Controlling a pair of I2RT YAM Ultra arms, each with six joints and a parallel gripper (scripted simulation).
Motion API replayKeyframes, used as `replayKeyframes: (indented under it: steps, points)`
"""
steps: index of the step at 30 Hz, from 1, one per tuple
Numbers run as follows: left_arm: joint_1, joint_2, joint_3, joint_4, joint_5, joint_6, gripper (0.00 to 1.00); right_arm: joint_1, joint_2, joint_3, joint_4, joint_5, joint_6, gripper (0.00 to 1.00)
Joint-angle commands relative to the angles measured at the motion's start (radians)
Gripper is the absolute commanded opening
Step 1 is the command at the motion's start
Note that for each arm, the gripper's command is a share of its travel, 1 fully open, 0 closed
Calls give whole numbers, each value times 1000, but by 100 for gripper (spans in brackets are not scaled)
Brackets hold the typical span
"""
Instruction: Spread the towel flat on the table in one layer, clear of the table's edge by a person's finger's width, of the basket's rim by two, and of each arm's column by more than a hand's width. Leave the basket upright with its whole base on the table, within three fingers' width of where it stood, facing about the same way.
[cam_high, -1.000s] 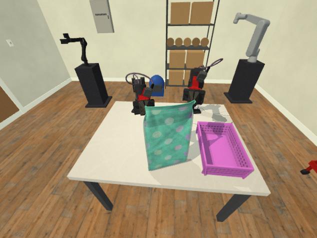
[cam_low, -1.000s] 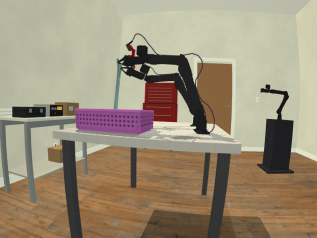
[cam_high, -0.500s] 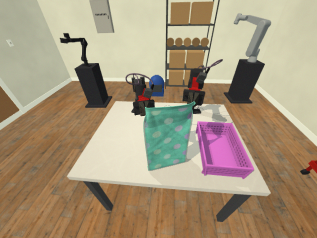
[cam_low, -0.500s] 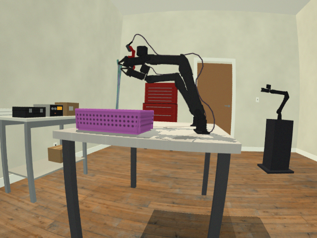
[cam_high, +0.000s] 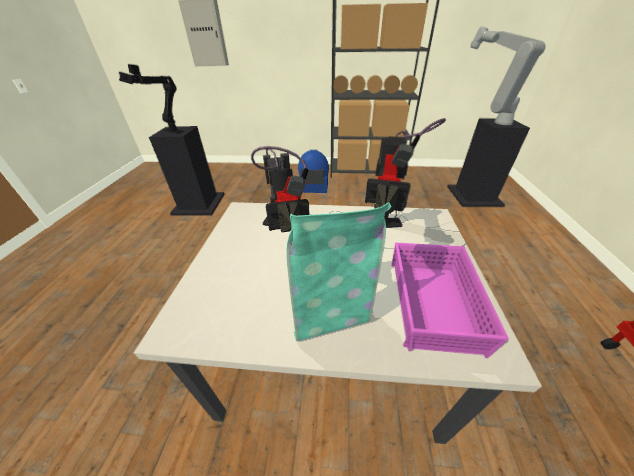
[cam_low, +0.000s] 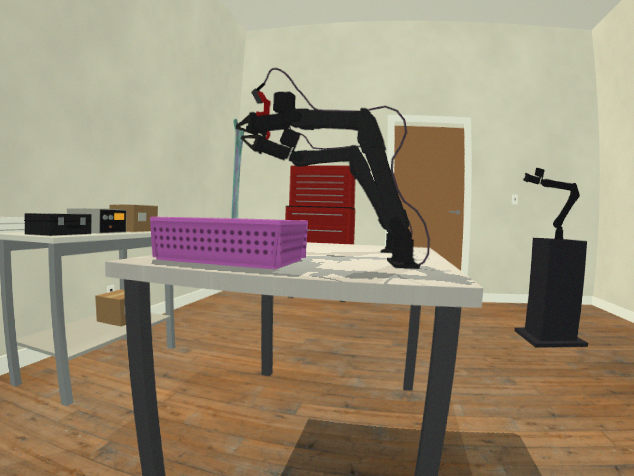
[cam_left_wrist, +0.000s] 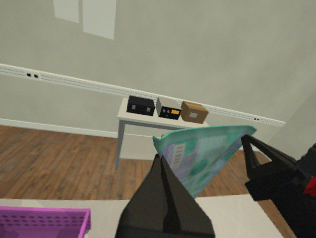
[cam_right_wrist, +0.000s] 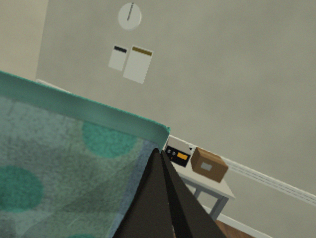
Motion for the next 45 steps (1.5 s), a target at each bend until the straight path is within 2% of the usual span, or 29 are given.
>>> replayKeyframes:
  steps: [1, 26, 27, 29, 30, 32, 33, 34, 43, 45]
  points:
    - [7, -36, 22, 25, -7, 7, 0, -10, -31, 1, -2, 7, 1, 0]
    - [7, -36, 22, 25, -7, 7, 0, -10, -31, 1, -2, 7, 1, 0]
    - [-21, -54, -31, -37, -4, 7, 0, -13, -88, -52, -100, 7, 0, 0]
    - [-21, -56, -34, -35, -4, 7, 0, -14, -92, -56, -104, 7, 0, 0]
    - [-41, -94, 24, -153, 0, 7, 0, -22, -173, -107, -200, -7, 5, 0]
    - [-43, -95, 27, -164, -1, 6, 0, -21, -190, -42, -292, 9, -1, 0]
    - [-54, -113, 40, -228, 1, 6, 0, -26, -231, -41, -391, 8, -1, 0]
    - [-56, -113, 43, -235, 0, 6, 0, -26, -235, -31, -420, 9, -1, 0]
    - [-50, -102, 57, -284, -6, 5, 0, -20, -212, 7, -535, 8, -2, 0]
    - [-62, -119, 64, -319, -6, 5, 0, -21, -253, -34, -562, 8, -2, 0]
